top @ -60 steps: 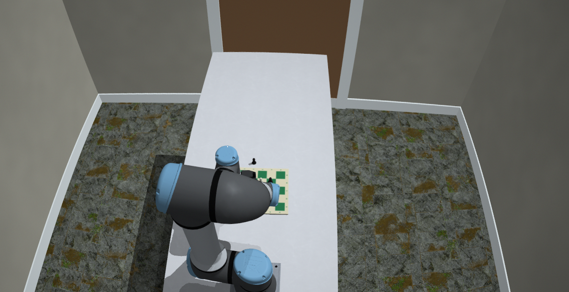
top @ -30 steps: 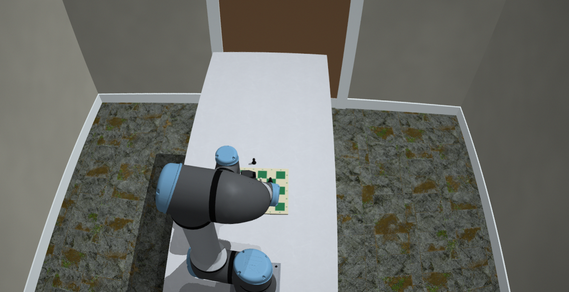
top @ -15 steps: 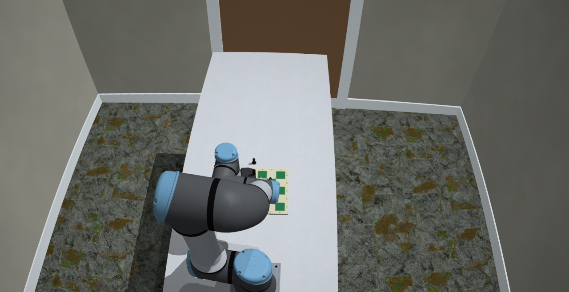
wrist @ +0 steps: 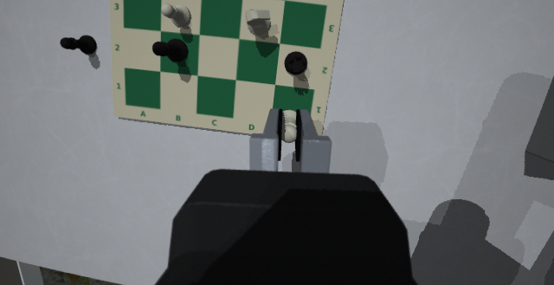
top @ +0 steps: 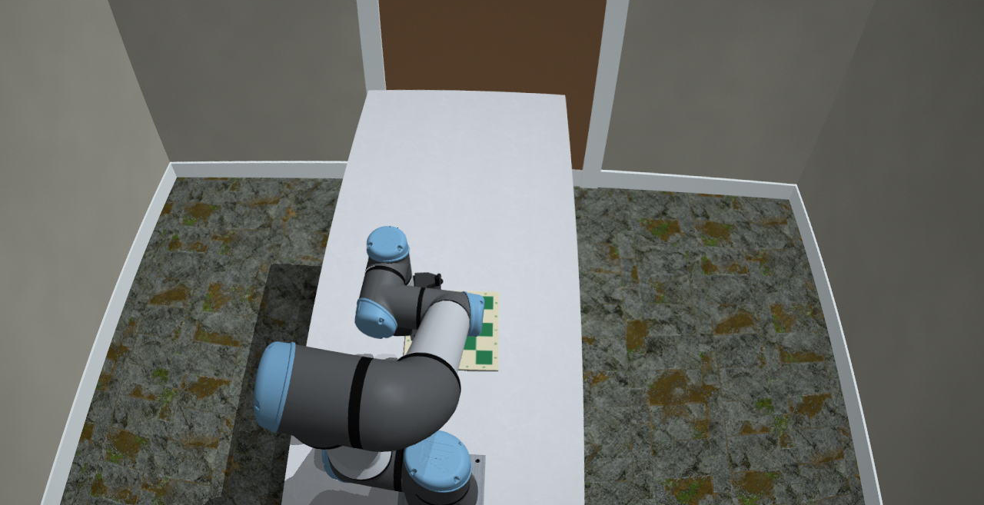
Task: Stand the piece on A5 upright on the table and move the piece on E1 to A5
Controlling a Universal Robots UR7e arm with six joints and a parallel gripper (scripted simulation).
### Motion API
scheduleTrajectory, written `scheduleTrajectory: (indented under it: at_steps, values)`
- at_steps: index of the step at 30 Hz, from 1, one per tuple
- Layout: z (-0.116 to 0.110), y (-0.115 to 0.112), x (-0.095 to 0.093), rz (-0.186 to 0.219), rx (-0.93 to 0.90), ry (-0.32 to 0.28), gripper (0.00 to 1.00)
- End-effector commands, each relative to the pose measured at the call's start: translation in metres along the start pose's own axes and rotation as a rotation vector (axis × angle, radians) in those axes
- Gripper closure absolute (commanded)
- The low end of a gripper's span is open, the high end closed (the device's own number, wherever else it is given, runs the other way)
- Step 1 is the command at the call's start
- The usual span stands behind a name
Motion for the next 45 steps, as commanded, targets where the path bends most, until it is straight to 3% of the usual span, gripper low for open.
scheduleTrajectory:
  at_steps: [1, 20, 23, 27, 30, 32, 35, 38, 40, 45]
  values:
    - [0.0, 0.001, 0.017, -0.003, 0.0, -0.002, 1.0]
    - [0.007, -0.005, 0.025, -0.003, -0.004, -0.003, 1.0]
    - [0.032, -0.021, 0.028, -0.003, -0.017, -0.003, 1.0]
    - [0.089, -0.053, 0.03, -0.003, -0.045, -0.003, 1.0]
    - [0.106, -0.06, 0.03, -0.003, -0.053, -0.003, 1.0]
    - [0.138, -0.072, 0.028, -0.003, -0.067, -0.003, 1.0]
    - [0.138, -0.072, 0.028, -0.003, -0.067, -0.003, 1.0]
    - [0.175, -0.083, 0.025, -0.003, -0.083, -0.002, 1.0]
    - [0.188, -0.086, 0.024, -0.003, -0.088, -0.002, 1.0]
    - [0.193, -0.087, 0.024, -0.003, -0.09, -0.002, 1.0]
Point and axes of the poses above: the point where the finger pads meet when closed, its own x axis back along the fingers, its own y axis across the jaws, z = x × y, the point moved 2 cm from there along x, back along the fingers, and after that the axes turned 15 degrees about x, right-handed, at the moved point
